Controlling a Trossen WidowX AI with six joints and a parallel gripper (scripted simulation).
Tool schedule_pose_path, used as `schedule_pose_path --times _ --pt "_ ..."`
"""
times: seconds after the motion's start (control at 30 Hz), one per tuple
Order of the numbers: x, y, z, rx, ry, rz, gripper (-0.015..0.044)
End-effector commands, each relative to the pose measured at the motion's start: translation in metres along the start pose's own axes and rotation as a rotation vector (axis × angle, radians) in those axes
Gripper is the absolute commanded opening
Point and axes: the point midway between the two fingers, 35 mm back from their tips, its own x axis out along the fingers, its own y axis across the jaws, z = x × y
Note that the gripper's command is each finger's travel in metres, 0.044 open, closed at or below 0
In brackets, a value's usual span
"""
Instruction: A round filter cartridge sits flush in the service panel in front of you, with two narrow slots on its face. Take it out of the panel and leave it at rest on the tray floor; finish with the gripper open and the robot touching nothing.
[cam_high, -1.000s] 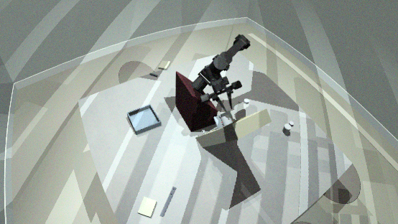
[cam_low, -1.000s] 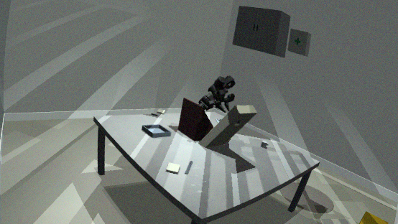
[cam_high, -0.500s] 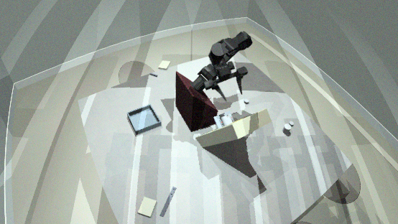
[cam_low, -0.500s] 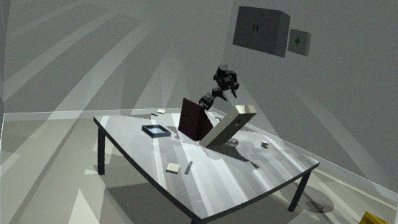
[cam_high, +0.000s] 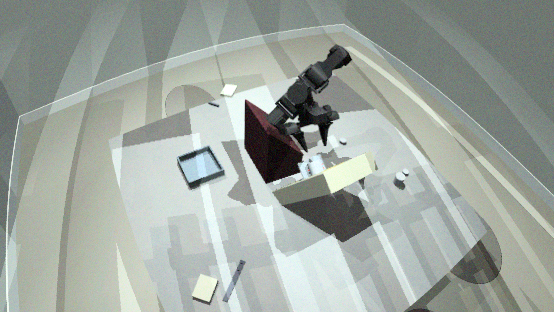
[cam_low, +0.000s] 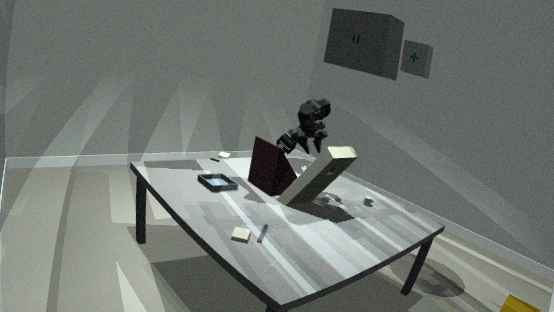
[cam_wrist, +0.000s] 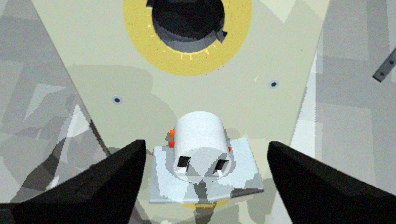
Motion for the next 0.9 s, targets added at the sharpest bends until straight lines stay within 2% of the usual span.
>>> schedule_pose_path --times 0.0,0.87 --pt "0.014 -0.001 -0.031 -0.124 0.125 0.002 0.0305" --pt "0.049 -0.002 -0.035 -0.125 0.126 -0.002 0.0305"
